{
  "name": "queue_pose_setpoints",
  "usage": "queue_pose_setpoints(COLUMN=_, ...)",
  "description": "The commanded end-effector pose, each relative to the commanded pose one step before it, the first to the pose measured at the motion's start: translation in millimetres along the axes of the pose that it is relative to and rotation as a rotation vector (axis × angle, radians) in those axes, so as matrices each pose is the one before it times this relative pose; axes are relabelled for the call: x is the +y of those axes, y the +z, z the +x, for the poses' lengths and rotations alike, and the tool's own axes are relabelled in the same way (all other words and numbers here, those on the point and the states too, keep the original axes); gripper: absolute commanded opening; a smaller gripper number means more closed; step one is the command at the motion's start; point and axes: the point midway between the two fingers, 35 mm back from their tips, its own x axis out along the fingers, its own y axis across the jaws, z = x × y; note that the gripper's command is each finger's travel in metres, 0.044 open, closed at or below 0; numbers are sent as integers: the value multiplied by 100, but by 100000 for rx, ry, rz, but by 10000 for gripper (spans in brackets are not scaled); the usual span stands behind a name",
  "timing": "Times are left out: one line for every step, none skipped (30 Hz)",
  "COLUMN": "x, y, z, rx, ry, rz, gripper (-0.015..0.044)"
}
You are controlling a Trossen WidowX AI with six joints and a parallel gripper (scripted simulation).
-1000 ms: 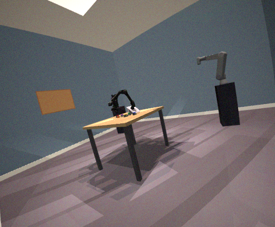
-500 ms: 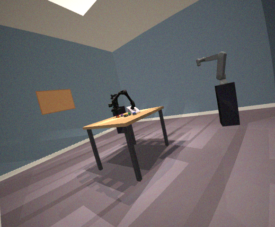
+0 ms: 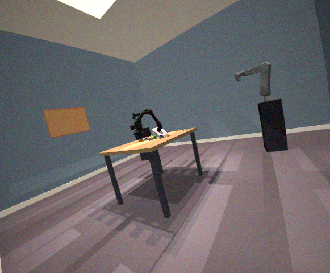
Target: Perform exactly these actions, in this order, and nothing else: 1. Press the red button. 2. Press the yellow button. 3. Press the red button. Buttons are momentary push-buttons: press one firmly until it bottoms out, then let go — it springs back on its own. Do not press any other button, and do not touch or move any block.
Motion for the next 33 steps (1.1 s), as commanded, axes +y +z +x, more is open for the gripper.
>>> queue_pose_setpoints(x=157, y=-134, z=171, rx=99, ry=684, rz=579, gripper=20)
queue_pose_setpoints(x=0, y=0, z=0, rx=0, ry=0, rz=0, gripper=20)
queue_pose_setpoints(x=0, y=0, z=0, rx=0, ry=0, rz=0, gripper=20)
queue_pose_setpoints(x=0, y=0, z=0, rx=0, ry=0, rz=0, gripper=20)
queue_pose_setpoints(x=0, y=0, z=0, rx=0, ry=0, rz=0, gripper=20)
queue_pose_setpoints(x=0, y=0, z=0, rx=0, ry=0, rz=0, gripper=20)
queue_pose_setpoints(x=0, y=0, z=0, rx=0, ry=0, rz=0, gripper=20)
queue_pose_setpoints(x=0, y=0, z=0, rx=0, ry=0, rz=0, gripper=20)
queue_pose_setpoints(x=0, y=0, z=0, rx=0, ry=0, rz=0, gripper=20)
queue_pose_setpoints(x=-129, y=101, z=-385, rx=-28, ry=-558, rz=-474, gripper=20)
queue_pose_setpoints(x=-1, y=-3, z=-788, rx=22, ry=91, rz=138, gripper=20)
queue_pose_setpoints(x=29, y=-37, z=-1195, rx=30, ry=169, rz=198, gripper=20)
queue_pose_setpoints(x=41, y=-46, z=-804, rx=17, ry=134, rz=127, gripper=20)
queue_pose_setpoints(x=18, y=-19, z=-269, rx=5, ry=48, rz=41, gripper=20)
queue_pose_setpoints(x=0, y=0, z=0, rx=0, ry=0, rz=0, gripper=20)
queue_pose_setpoints(x=0, y=0, z=0, rx=0, ry=0, rz=0, gripper=20)
queue_pose_setpoints(x=0, y=0, z=0, rx=0, ry=0, rz=0, gripper=20)
queue_pose_setpoints(x=226, y=177, z=-106, rx=39, ry=-175, rz=52, gripper=46)
queue_pose_setpoints(x=693, y=519, z=-311, rx=106, ry=-509, rz=147, gripper=72)
queue_pose_setpoints(x=1203, y=824, z=-496, rx=136, ry=-796, rz=220, gripper=99)
queue_pose_setpoints(x=1528, y=922, z=-568, rx=103, ry=-873, rz=226, gripper=125)
queue_pose_setpoints(x=1602, y=834, z=-536, rx=43, ry=-770, rz=185, gripper=151)
queue_pose_setpoints(x=1668, y=739, z=-505, rx=-9, ry=-664, rz=147, gripper=178)
queue_pose_setpoints(x=1727, y=638, z=-475, rx=-53, ry=-555, rz=112, gripper=204)
queue_pose_setpoints(x=1544, y=470, z=-391, rx=-76, ry=-392, rz=70, gripper=230)
queue_pose_setpoints(x=1646, y=402, z=-386, rx=-103, ry=-317, rz=49, gripper=256)
queue_pose_setpoints(x=1745, y=320, z=-380, rx=-126, ry=-230, rz=26, gripper=283)
queue_pose_setpoints(x=1773, y=217, z=-359, rx=-138, ry=-126, rz=3, gripper=309)
queue_pose_setpoints(x=1785, y=111, z=-338, rx=-142, ry=-21, rz=-18, gripper=335)
queue_pose_setpoints(x=1782, y=4, z=-317, rx=-139, ry=82, rz=-36, gripper=361)
queue_pose_setpoints(x=1760, y=-100, z=-296, rx=-128, ry=182, rz=-51, gripper=387)
queue_pose_setpoints(x=1739, y=-202, z=-278, rx=-112, ry=279, rz=-64, gripper=400)
queue_pose_setpoints(x=1727, y=-304, z=-265, rx=-89, ry=376, rz=-75, gripper=400)
